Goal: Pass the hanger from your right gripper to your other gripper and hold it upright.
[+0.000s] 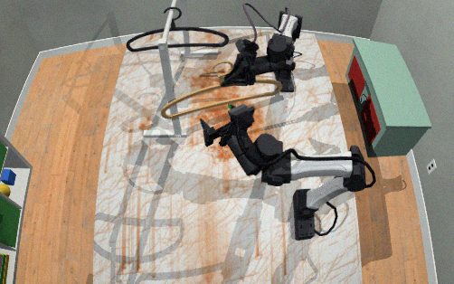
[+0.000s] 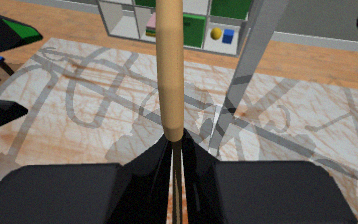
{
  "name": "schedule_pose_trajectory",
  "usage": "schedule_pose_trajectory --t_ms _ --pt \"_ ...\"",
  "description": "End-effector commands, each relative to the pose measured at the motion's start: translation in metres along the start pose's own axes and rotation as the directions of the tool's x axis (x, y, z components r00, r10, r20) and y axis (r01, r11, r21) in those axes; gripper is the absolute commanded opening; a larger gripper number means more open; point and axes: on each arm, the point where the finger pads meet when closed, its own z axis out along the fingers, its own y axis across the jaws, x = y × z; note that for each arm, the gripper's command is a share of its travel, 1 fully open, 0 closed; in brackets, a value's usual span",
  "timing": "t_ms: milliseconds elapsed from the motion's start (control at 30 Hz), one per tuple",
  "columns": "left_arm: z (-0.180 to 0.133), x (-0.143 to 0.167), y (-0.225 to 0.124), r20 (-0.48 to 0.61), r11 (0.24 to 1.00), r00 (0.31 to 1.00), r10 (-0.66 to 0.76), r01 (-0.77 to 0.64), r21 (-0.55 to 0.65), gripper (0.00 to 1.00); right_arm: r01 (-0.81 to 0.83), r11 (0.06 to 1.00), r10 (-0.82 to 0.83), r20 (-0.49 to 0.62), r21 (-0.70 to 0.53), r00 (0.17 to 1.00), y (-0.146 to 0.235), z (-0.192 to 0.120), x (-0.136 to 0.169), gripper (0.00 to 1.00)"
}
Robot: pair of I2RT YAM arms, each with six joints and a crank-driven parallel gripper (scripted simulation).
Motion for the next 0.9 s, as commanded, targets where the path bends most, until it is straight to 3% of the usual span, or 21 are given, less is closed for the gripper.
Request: schedule_pose_trajectory --t_ms 0,267,867 --pt "0.017 -0.010 -0.023 0.082 0.985 0.997 -0.013 -0.001 0.170 1.00 -0.030 1.000 0.030 0.022 -0.001 0.999 -0.002 -0.002 -0.011 0.02" --pt "0.038 -0.007 -0.036 0.089 0.959 0.995 -0.044 0.017 0.282 1.00 -0.030 1.000 0.030 0.022 -0.001 0.999 -0.002 -0.002 -0.011 0.02" --pt "0.040 -0.004 -0.032 0.082 0.962 0.995 -0.053 0.029 0.272 1.00 -0.030 1.000 0.030 0.022 -0.001 0.999 -0.002 -0.002 -0.011 0.02"
